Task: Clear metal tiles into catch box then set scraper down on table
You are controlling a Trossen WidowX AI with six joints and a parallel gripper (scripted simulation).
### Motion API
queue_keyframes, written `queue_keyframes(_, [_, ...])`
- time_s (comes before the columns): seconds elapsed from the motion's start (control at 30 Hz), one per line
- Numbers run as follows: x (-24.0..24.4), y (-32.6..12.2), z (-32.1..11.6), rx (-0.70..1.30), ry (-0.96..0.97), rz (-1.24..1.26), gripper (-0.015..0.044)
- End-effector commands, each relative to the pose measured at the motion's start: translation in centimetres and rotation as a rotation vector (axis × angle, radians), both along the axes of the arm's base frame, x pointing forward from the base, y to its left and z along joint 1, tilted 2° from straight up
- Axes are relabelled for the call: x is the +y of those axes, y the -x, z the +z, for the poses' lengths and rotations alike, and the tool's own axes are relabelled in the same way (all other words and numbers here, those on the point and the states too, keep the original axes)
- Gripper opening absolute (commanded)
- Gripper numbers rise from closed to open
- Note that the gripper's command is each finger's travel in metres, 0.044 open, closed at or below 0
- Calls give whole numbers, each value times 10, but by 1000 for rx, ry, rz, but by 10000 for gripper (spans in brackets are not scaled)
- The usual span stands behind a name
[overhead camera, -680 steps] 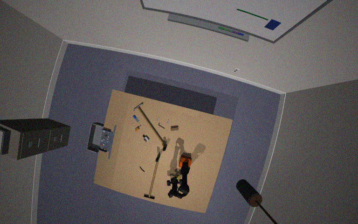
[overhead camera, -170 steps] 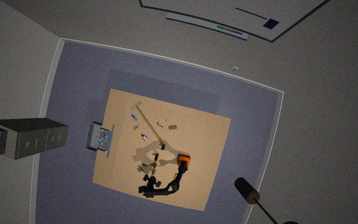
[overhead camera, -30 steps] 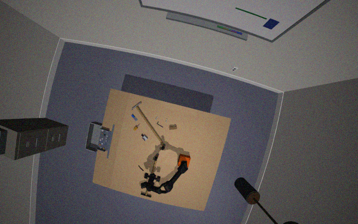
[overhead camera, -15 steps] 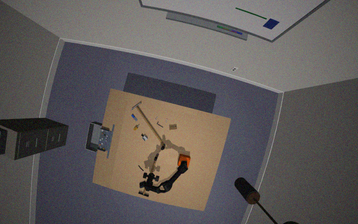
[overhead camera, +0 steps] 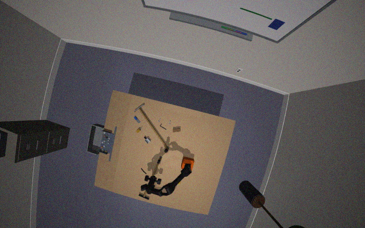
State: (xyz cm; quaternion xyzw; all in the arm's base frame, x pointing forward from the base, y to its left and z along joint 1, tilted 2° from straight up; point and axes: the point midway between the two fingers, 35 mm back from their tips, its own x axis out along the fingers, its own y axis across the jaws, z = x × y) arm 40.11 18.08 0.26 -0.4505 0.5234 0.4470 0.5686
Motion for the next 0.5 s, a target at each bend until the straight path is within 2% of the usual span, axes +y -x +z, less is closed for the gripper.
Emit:
queue_keyframes(0.0, [-1, -6, -2, -3, -1, 2, 0])
queue_keyframes(0.47, [-6, -20, -1, -4, 0, 2, 0])
